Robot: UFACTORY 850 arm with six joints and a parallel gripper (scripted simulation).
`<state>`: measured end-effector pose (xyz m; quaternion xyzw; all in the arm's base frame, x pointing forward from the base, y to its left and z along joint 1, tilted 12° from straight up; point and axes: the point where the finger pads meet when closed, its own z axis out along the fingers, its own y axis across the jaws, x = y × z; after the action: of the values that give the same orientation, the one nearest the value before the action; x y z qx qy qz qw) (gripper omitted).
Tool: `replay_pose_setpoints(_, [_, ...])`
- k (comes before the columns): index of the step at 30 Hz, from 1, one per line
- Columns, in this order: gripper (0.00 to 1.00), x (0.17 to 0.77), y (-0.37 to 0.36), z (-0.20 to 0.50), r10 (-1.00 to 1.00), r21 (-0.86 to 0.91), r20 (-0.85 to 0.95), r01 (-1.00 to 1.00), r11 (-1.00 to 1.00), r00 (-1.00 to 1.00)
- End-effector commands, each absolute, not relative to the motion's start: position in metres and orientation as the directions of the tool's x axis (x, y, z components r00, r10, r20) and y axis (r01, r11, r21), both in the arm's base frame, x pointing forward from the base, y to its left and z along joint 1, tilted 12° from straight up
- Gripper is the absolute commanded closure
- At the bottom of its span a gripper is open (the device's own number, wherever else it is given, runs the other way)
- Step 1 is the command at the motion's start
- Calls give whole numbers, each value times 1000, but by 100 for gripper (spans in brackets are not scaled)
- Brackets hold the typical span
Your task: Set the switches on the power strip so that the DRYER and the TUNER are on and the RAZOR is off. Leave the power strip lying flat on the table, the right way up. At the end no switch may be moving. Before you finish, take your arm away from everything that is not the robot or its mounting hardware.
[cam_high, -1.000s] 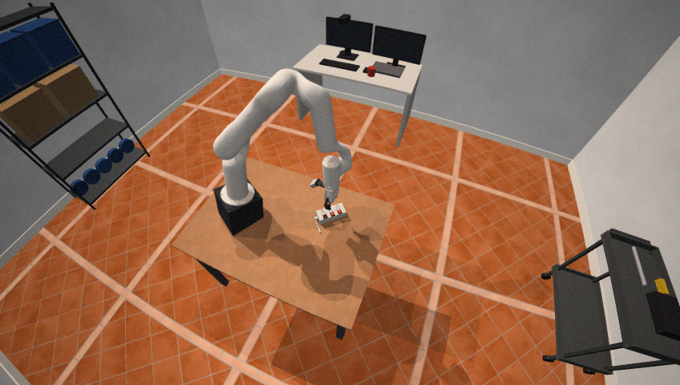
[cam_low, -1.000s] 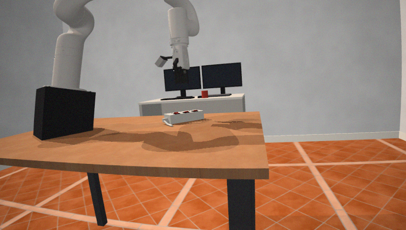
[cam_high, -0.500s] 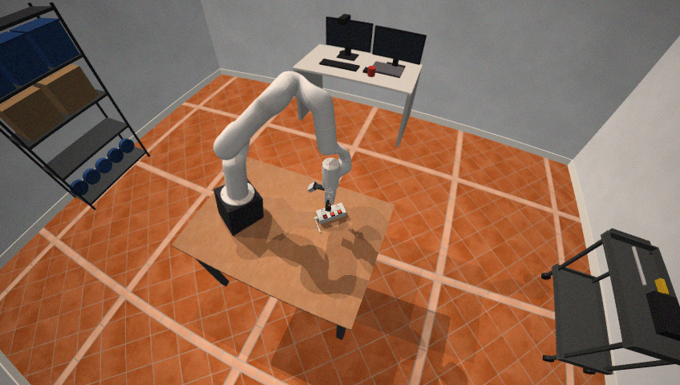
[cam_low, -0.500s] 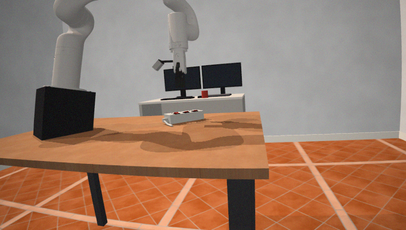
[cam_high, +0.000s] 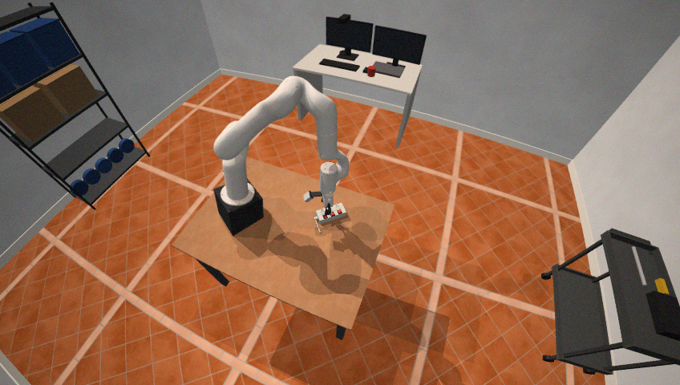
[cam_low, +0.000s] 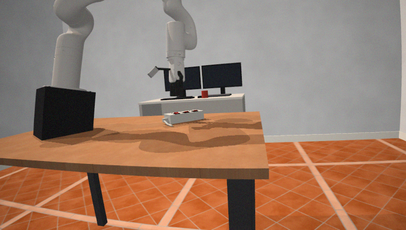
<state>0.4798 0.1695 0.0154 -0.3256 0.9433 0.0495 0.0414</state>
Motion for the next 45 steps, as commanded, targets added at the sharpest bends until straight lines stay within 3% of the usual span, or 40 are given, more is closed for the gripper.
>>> replay_pose_setpoints(1, [0, 476, 167, 6, -682, 67, -193, -703, 708, -706])
replay_pose_setpoints(9, [0, 475, 167, 4, -698, 62, -193, -719, 693, -689])
replay_pose_setpoints(10, [100, 475, 167, 4, -698, 62, -193, -719, 693, -689])
replay_pose_setpoints(45, [100, 475, 167, 4, -698, 62, -193, -719, 693, -689])
